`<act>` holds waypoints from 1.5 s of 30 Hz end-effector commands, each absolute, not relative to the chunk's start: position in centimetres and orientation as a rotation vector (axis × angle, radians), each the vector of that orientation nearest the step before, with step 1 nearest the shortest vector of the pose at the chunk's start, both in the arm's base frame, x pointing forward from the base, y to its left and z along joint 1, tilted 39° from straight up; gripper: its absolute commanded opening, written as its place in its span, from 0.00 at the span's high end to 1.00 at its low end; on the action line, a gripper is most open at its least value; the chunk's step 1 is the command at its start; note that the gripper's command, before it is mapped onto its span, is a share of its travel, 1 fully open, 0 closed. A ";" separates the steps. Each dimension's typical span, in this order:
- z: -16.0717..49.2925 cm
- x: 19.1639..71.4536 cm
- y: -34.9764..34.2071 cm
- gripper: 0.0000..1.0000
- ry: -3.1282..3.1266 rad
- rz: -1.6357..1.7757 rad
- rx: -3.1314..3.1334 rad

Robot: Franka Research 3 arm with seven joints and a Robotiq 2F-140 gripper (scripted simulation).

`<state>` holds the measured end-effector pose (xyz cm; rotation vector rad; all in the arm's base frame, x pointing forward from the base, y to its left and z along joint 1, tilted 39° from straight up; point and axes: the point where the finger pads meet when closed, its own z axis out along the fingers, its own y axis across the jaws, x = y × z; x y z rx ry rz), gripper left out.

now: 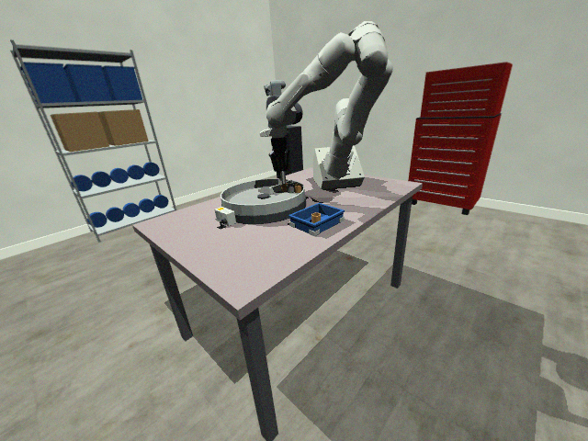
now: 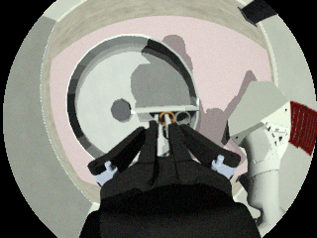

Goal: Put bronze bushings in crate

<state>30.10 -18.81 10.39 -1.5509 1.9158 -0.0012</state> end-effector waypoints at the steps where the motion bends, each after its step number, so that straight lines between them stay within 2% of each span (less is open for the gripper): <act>1: 10.3 30.1 -18.8 0.90 1.916 -0.005 -1.554; 45: 9.1 31.0 -18.1 0.90 1.916 -0.005 -1.554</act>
